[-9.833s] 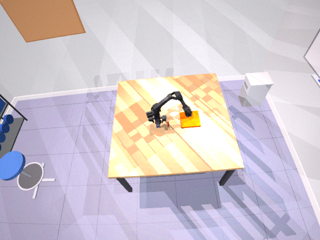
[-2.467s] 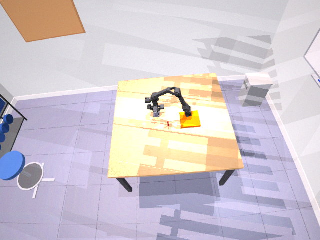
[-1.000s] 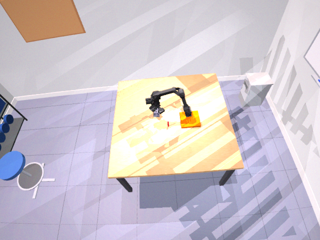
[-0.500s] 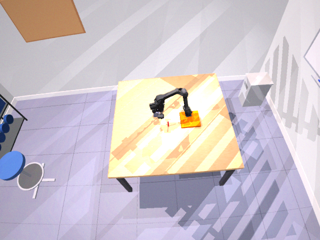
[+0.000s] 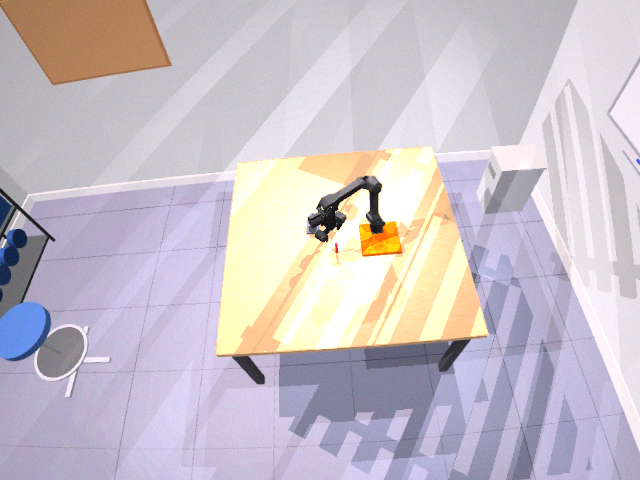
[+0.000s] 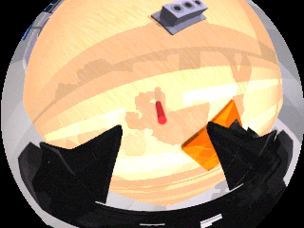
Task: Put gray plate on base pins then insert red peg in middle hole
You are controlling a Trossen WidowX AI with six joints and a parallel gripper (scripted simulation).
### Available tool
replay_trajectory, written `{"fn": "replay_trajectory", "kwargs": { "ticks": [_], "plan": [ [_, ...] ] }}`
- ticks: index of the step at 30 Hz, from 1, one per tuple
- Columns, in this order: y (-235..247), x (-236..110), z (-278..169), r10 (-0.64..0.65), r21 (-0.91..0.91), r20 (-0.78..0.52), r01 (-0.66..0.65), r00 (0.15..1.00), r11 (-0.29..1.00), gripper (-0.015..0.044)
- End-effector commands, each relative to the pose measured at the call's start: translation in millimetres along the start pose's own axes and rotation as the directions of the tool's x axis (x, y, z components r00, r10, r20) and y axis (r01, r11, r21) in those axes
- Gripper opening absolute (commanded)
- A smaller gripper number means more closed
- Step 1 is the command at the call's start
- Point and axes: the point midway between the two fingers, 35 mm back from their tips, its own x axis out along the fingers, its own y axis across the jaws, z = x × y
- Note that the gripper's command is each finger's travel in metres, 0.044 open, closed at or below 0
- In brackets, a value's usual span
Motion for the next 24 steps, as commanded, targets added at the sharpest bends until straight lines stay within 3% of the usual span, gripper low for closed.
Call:
{"fn": "replay_trajectory", "kwargs": {
  "ticks": [1,12,16,24],
  "plan": [
    [-5,-3,-22,0.019,0.318,0.018,-0.024,1.000,0.948,0.0440],
    [-5,-1,-22,0.019,0.318,0.018,-0.024,1.000,0.948,0.0440],
    [-4,25,-22,0.019,0.318,0.018,-0.024,1.000,0.948,0.0440],
    [-3,41,-22,0.020,0.318,0.018,-0.024,1.000,0.948,0.0440]
  ]
}}
